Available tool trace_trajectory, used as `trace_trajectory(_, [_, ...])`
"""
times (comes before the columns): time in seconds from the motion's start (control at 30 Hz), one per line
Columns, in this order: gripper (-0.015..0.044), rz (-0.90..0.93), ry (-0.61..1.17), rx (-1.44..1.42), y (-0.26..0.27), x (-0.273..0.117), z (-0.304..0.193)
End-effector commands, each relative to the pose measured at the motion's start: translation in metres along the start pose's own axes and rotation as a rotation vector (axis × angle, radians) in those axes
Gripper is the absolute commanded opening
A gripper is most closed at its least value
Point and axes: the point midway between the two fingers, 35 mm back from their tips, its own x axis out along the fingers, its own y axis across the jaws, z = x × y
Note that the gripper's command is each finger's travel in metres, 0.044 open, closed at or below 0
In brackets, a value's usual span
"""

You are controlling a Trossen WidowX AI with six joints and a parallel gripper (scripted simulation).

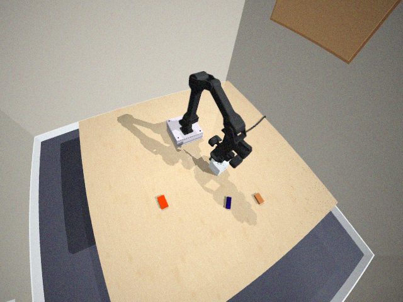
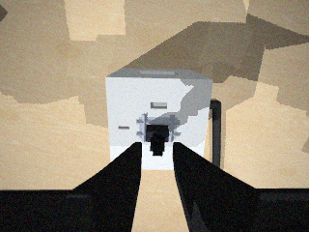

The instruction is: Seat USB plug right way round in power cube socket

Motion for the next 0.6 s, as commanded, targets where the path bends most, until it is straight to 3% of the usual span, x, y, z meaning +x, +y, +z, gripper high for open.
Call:
trace_trajectory(0.0, [0.0095, -0.002, 0.0, 0.0, 0.0, 0.0, 0.0])
trace_trajectory(0.57, [0.0095, 0.0, 0.0, 0.0, 0.0, -0.011, 0.0])
